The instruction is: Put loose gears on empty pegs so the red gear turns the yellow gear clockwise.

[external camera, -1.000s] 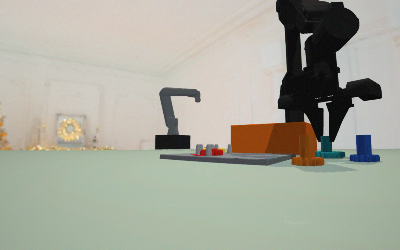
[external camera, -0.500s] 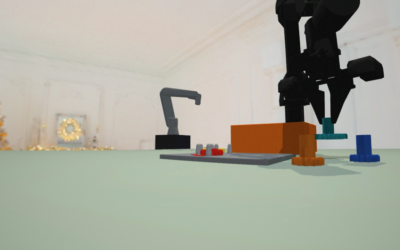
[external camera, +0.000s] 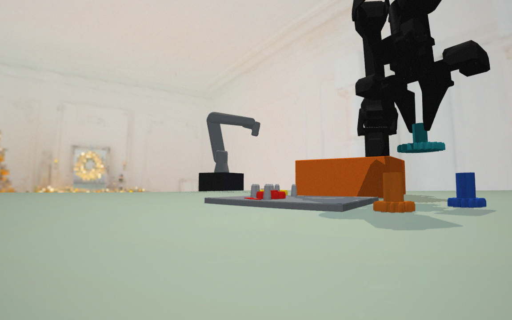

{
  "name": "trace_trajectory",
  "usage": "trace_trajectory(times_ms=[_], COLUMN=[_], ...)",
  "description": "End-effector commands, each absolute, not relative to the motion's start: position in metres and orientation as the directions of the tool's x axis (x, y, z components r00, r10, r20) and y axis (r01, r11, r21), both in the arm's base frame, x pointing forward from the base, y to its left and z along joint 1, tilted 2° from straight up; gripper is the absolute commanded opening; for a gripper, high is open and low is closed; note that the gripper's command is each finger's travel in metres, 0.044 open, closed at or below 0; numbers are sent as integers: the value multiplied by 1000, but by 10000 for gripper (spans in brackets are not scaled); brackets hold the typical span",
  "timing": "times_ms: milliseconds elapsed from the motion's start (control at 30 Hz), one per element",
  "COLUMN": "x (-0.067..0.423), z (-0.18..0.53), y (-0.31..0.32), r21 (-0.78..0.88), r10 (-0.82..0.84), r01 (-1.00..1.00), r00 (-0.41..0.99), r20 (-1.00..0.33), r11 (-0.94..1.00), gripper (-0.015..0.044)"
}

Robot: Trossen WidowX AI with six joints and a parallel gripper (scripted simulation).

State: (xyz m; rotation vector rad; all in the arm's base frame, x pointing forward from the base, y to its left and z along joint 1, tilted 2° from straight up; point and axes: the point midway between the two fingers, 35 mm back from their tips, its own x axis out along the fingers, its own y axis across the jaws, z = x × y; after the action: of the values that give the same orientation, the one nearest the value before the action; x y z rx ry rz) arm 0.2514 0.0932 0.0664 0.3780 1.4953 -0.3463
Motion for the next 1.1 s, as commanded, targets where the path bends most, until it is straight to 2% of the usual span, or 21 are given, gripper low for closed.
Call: trace_trajectory(times_ms=[0, 667, 1067], x=[252, 241, 250], z=[81, 133, 129], y=[94, 92, 79], r21=[44, 44, 39], r10=[19, 19, 15], r01=[452, 452, 452], r00=[60, 60, 57], r20=[-998, -998, -998], r11=[891, 891, 891], gripper=[0, 0, 0])
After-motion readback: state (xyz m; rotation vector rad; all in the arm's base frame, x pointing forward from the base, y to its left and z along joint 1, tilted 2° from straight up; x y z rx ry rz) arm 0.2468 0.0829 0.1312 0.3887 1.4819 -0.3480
